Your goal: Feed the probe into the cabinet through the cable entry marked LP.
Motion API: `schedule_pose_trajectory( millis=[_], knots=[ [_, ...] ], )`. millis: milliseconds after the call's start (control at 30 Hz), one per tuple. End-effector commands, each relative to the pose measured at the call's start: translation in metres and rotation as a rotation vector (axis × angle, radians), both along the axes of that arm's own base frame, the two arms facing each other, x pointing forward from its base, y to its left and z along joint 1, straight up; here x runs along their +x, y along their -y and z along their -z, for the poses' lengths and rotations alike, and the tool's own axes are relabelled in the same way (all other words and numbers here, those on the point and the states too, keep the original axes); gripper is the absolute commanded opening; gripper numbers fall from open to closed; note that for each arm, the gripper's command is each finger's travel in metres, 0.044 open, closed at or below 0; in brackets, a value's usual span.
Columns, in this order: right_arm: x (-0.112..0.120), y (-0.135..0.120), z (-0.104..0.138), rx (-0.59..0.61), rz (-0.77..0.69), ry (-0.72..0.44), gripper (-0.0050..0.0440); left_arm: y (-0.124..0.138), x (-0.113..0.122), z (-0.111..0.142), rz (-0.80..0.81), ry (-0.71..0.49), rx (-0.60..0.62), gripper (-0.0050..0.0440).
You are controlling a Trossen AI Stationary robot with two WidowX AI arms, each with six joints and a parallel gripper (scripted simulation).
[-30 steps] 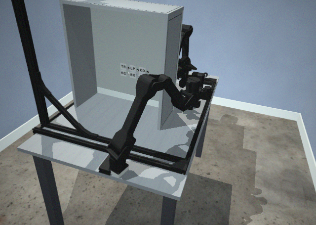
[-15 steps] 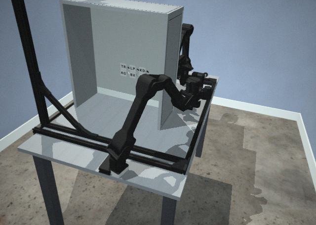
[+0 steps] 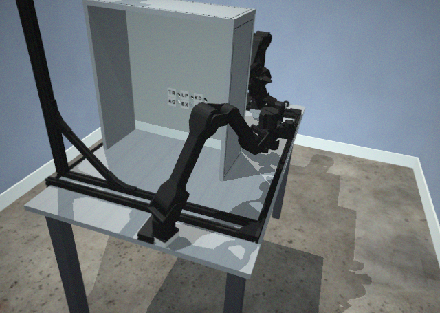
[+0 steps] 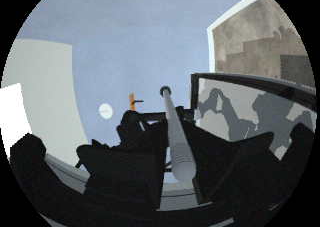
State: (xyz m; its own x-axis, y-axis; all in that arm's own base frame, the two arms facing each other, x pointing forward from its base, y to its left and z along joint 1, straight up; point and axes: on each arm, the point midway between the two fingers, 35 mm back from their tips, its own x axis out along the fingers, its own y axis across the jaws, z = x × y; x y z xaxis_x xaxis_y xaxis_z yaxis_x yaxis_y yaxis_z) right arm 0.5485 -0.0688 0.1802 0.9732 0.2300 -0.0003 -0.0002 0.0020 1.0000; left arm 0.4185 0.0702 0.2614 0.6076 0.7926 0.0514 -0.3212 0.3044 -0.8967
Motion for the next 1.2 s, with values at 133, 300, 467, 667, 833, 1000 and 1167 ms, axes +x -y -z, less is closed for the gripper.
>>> schedule_pose_trajectory(
  millis=[133, 300, 467, 667, 833, 1000, 1167],
  knots=[
    [0.001, 0.000, 0.000, 0.002, 0.003, 0.000, 0.0000, -0.023, -0.002, -0.050, 0.031, 0.029, 0.083, 0.0440],
    [0.001, 0.000, 0.000, 0.002, 0.003, 0.000, 0.0000, -0.028, -0.001, -0.052, 0.058, -0.025, 0.144, 0.0440],
    [0.001, 0.000, 0.000, 0.002, 0.003, 0.000, 0.0000, -0.030, 0.003, -0.052, 0.119, -0.134, 0.263, 0.0440],
    [0.001, 0.000, 0.000, 0.002, 0.003, 0.000, 0.0000, -0.031, 0.006, -0.051, 0.193, -0.261, 0.421, 0.0440],
    [0.001, 0.000, 0.000, 0.002, 0.003, 0.000, 0.0000, -0.031, 0.007, -0.051, 0.229, -0.323, 0.506, 0.0440],
    [0.001, 0.000, 0.000, 0.002, 0.003, 0.000, 0.0000, -0.030, 0.008, -0.049, 0.287, -0.420, 0.658, 0.0440],
    [0.001, 0.000, 0.000, 0.002, 0.003, 0.000, 0.0000, -0.028, 0.008, -0.046, 0.341, -0.510, 0.820, 0.0440]
  ],
)
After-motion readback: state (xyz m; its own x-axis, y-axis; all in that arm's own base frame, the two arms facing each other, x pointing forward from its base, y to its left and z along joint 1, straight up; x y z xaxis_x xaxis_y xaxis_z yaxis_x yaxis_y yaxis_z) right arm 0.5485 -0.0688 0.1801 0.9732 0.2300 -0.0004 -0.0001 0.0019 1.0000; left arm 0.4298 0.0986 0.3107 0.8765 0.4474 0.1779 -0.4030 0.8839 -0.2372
